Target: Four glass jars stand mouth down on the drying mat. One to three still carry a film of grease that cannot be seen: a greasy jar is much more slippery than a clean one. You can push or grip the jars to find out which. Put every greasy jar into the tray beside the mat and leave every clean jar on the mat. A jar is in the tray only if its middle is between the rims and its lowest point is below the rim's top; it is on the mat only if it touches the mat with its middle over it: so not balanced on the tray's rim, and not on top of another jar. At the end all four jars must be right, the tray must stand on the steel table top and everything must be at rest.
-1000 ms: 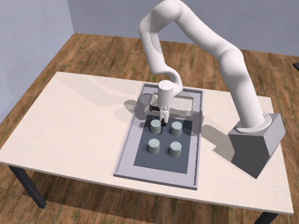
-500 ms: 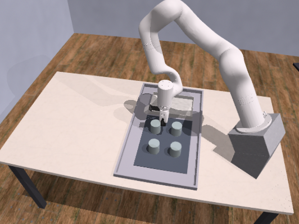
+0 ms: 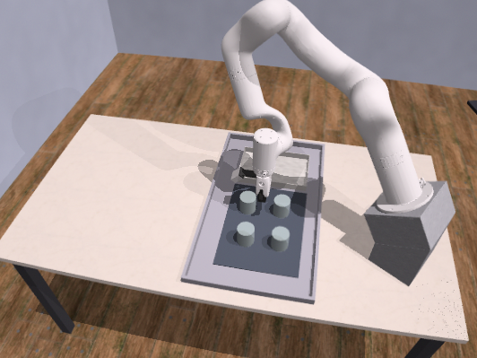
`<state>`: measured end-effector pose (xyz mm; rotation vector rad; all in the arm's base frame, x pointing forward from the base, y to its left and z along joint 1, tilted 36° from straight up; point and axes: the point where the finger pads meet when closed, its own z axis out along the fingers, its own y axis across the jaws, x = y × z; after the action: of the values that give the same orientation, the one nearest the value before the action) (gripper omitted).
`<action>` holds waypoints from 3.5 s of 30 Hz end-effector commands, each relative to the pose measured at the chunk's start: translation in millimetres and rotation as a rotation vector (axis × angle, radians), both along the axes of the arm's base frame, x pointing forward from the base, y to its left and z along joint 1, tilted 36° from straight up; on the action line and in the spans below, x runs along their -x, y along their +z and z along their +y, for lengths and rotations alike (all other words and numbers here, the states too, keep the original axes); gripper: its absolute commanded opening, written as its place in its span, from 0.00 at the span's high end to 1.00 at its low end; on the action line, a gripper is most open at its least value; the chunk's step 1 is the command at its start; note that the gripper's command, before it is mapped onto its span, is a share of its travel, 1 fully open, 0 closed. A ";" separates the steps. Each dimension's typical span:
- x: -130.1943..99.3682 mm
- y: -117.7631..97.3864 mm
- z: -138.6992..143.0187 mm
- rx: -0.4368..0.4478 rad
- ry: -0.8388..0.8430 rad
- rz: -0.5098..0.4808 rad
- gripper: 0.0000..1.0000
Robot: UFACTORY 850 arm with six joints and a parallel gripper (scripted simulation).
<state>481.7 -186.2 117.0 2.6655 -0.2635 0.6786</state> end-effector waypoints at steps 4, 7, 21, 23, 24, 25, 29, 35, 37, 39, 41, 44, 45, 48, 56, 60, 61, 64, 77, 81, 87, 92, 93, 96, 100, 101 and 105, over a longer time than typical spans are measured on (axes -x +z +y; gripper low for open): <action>12.7 -12.9 -0.7 0.000 0.000 -0.001 1.00; 12.7 -12.9 -0.7 0.000 0.000 -0.001 1.00; 12.7 -12.9 -0.7 0.000 0.000 -0.001 1.00; 12.7 -12.9 -0.7 0.000 0.000 -0.001 1.00; 12.7 -12.9 -0.7 0.000 0.000 -0.001 1.00; 12.7 -12.9 -0.7 0.000 0.000 -0.001 1.00; 12.7 -12.9 -0.7 0.000 0.000 -0.001 1.00; 12.7 -12.9 -0.7 0.000 0.000 -0.001 1.00; 12.7 -12.9 -0.7 0.000 0.000 -0.001 1.00; 12.7 -12.9 -0.7 0.000 0.000 -0.001 1.00; 12.7 -12.9 -0.7 0.000 0.000 -0.001 1.00; 12.7 -12.9 -0.7 0.000 0.000 -0.001 1.00; 12.7 -12.9 -0.7 0.000 0.000 -0.001 1.00; 12.7 -12.9 -0.7 0.000 0.000 -0.001 1.00; 12.7 -12.9 -0.7 0.000 0.000 -0.001 1.00; 12.7 -12.9 -0.7 0.000 0.000 -0.001 1.00; 12.7 -12.9 -0.7 0.000 0.000 -0.001 1.00; 12.7 -12.9 -0.7 0.000 0.000 -0.001 1.00; 19.1 -0.5 5.5 0.000 0.000 -0.001 1.00; 25.6 11.9 11.6 0.000 0.000 -0.001 1.00; 45.0 49.2 30.0 0.000 0.000 -0.001 1.00; 41.4 43.6 45.0 0.000 0.000 -0.001 1.00; 39.5 40.9 52.5 0.000 0.000 -0.001 1.00; 35.9 35.3 67.5 0.000 0.000 -0.001 1.00; 30.5 27.0 90.1 0.000 0.000 -0.001 1.00; 28.7 24.3 97.6 0.000 0.000 -0.001 1.00; 21.4 13.2 127.6 0.000 0.000 -0.001 1.00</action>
<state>452.0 -84.8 139.9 2.6697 -0.2592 0.6835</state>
